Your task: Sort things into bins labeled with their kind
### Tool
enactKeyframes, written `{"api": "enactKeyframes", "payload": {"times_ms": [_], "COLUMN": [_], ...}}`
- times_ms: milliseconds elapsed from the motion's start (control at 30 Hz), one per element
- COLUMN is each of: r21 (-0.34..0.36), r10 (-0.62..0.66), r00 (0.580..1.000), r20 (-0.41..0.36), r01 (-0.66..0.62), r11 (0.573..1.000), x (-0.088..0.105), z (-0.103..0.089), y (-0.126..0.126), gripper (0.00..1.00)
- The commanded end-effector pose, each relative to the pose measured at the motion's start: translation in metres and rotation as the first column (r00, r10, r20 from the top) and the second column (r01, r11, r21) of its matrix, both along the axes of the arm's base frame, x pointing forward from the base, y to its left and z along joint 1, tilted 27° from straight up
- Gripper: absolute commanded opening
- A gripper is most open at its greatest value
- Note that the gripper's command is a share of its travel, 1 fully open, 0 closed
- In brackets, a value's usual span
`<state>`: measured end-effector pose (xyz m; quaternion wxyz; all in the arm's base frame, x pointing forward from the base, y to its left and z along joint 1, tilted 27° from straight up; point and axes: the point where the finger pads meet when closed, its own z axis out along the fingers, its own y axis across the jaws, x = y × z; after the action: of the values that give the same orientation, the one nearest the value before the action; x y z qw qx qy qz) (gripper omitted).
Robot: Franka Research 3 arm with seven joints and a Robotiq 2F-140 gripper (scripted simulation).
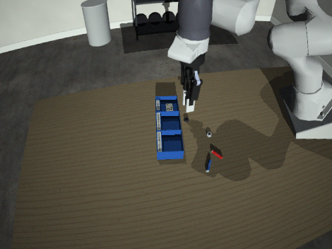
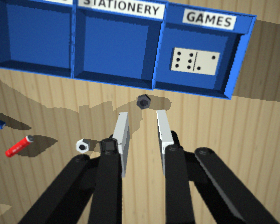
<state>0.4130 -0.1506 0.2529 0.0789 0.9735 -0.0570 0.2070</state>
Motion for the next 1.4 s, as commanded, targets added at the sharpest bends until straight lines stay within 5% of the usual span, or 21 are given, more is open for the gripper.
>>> {"api": "enactKeyframes", "payload": {"times_ms": [0, 400, 1367], "r21": [0.061, 0.131, 0.131], "r10": [-0.141, -0.294, -0.294], "r00": [0.989, 0.954, 0.954], "r20": [0.034, 0.061, 0.061], "r01": [0.139, 0.284, 0.284], "r11": [0.988, 0.950, 0.950], "x": [0.0014, 0.0015, 0.0000], "z": [0.0013, 0.0013, 0.0010], "y": [0.0030, 0.0032, 0.0015], "gripper": [0.19, 0.19, 0.19]}}
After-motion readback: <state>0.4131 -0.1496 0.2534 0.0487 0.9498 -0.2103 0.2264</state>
